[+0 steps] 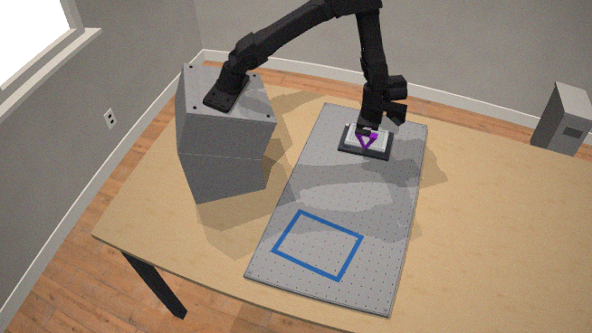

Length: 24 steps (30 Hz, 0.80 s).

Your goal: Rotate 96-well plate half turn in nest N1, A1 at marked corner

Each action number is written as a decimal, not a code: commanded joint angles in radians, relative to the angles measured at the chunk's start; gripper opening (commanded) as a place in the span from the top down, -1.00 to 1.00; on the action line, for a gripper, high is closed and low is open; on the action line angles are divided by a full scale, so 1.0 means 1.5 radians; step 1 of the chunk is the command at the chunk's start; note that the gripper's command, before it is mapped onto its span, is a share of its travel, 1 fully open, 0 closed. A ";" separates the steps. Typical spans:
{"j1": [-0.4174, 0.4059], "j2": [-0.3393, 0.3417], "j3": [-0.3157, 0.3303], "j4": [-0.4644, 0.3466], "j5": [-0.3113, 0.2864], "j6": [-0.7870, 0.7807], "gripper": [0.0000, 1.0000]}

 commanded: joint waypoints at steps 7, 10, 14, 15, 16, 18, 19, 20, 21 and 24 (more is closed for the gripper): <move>0.000 -0.003 0.002 0.005 0.001 0.002 1.00; 0.000 -0.002 0.003 0.006 0.001 0.002 1.00; 0.000 -0.001 0.003 0.007 0.001 0.002 1.00; 0.000 0.000 0.004 0.007 0.001 0.002 1.00; 0.000 0.000 0.004 0.007 0.001 0.002 1.00; 0.000 0.001 0.004 0.007 0.001 0.002 1.00; 0.000 0.001 0.004 0.008 0.001 0.002 1.00; 0.000 0.002 0.005 0.008 0.001 0.002 1.00; 0.001 0.002 0.005 0.008 0.001 0.002 1.00; 0.001 0.003 0.005 0.008 0.001 0.002 1.00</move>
